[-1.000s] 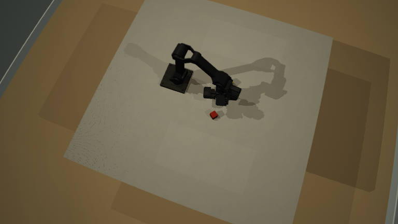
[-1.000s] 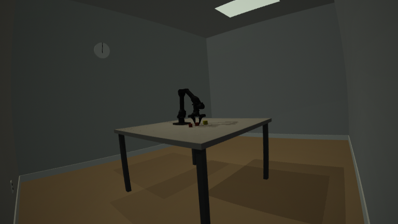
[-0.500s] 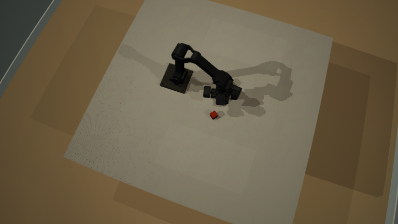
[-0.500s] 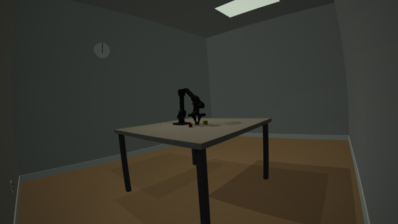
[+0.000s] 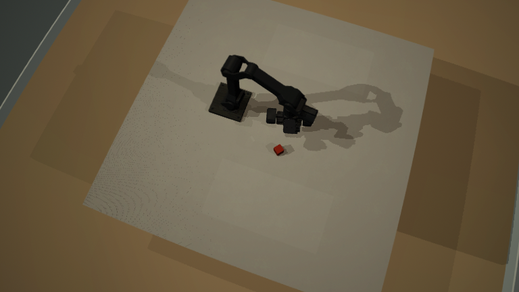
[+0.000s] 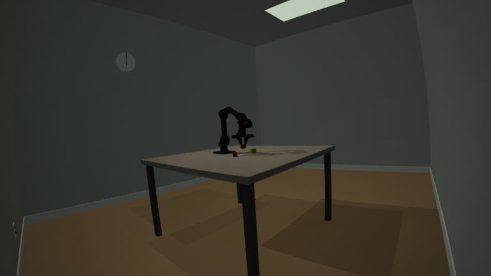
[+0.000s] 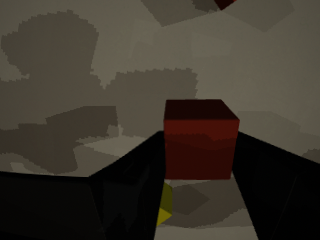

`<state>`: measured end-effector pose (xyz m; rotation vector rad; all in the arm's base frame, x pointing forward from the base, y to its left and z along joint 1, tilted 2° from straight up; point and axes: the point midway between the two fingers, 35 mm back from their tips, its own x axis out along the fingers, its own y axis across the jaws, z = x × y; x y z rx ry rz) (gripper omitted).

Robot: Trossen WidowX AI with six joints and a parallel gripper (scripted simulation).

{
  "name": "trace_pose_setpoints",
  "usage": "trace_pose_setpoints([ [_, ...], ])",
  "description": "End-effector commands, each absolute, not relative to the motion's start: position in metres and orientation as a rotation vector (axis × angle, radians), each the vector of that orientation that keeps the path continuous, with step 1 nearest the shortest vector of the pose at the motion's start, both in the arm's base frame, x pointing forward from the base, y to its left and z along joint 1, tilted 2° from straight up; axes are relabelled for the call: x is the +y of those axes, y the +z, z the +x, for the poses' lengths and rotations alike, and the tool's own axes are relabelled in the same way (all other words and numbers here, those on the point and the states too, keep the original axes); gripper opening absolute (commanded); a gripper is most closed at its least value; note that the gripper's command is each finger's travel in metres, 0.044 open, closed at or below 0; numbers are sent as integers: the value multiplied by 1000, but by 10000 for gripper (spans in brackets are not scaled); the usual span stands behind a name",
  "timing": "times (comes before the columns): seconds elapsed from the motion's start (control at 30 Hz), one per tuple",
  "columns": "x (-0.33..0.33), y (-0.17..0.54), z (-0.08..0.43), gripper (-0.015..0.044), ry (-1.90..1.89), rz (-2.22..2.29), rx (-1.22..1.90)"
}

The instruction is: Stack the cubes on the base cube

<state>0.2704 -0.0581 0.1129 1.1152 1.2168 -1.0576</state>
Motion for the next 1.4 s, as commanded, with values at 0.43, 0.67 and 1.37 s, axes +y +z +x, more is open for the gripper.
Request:
trace_pose_setpoints([
  [0.43, -57, 163, 263, 105, -1056, 1109, 1214],
  [0.67, -43, 158, 271, 105, -1047, 1102, 1219],
  [1.37, 14, 135, 294, 105, -1012, 1075, 1238],
])
